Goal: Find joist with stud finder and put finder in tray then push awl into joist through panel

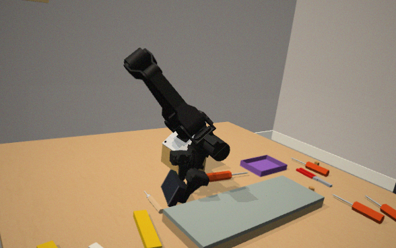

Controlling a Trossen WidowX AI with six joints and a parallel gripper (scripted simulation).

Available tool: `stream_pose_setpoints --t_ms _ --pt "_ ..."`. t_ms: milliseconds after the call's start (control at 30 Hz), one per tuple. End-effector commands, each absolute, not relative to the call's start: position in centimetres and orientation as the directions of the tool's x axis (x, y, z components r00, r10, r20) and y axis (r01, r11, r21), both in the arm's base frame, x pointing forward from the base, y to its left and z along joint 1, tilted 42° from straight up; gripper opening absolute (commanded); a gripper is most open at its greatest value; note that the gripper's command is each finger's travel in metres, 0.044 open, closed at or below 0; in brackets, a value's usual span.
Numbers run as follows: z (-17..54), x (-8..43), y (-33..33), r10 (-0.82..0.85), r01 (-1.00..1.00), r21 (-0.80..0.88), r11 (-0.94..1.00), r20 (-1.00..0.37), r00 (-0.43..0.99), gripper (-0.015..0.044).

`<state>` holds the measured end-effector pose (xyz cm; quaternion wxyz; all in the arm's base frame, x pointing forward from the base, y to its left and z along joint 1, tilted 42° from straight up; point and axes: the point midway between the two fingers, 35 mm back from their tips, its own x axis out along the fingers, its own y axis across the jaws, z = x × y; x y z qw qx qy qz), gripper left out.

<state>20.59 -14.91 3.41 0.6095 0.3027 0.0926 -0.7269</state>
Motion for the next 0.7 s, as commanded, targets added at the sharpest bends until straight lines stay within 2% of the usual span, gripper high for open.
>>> stream_pose_setpoints --t_ms 0,333,667 --pt "3.4 20.5 -14.9 -0.832 0.944 0.229 -0.238 -0.549 -0.077 0.0261" --pt "4.2 20.7 -14.1 -0.830 0.944 0.229 -0.238 -0.552 -0.076 0.0000" --pt "5.0 20.7 -13.2 -0.829 0.944 0.228 -0.239 -0.554 -0.075 0.0000"
